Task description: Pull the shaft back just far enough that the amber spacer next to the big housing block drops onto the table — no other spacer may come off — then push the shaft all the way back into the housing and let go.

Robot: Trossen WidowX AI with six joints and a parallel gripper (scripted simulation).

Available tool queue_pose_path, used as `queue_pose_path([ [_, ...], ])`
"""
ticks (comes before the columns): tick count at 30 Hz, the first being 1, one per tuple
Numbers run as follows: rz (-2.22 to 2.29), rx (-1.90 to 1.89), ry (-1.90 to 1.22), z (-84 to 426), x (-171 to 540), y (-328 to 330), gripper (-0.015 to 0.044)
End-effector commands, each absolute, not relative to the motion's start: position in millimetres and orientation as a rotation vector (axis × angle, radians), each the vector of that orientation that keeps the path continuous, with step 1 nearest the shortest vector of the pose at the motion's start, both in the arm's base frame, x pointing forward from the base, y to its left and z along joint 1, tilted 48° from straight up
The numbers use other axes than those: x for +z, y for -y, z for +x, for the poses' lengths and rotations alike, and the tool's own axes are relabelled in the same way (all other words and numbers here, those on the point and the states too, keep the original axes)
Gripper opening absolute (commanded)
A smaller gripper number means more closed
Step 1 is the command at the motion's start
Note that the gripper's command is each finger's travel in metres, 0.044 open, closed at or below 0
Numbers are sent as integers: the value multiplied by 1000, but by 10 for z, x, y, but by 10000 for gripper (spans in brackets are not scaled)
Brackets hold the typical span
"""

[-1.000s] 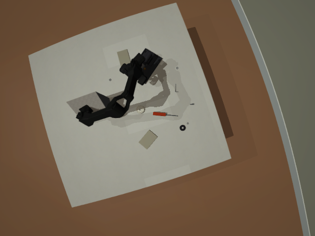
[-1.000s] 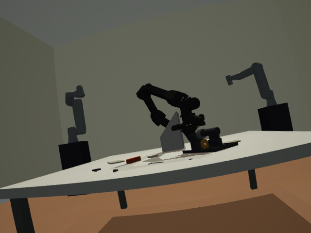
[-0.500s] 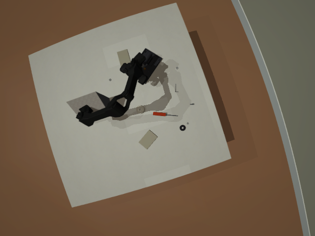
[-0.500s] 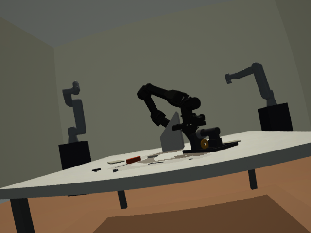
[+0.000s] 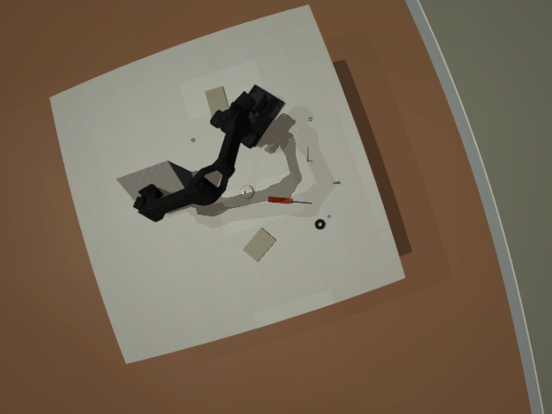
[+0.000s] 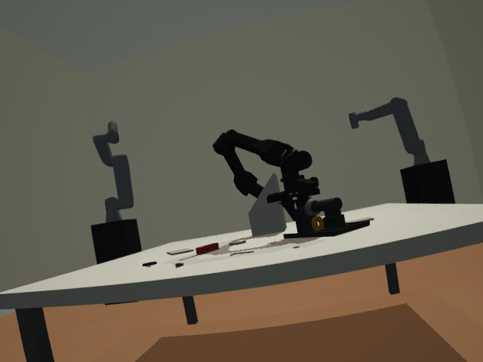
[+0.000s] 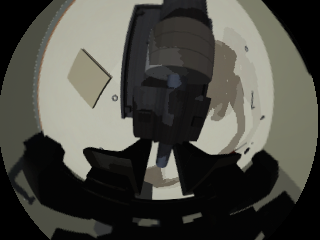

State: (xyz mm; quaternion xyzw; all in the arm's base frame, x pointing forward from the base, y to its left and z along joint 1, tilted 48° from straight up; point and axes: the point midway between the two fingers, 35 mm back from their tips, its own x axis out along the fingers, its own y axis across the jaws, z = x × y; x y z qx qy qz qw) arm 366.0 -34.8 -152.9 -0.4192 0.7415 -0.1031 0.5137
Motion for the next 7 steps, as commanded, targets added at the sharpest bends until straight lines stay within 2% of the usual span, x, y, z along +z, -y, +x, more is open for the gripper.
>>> queue_pose_path([
  [1, -1007, -248, -1785, 3654, -1529, 356, 236],
  [7, -1004, -246, -1782, 3685, -1425, 238, 394],
])
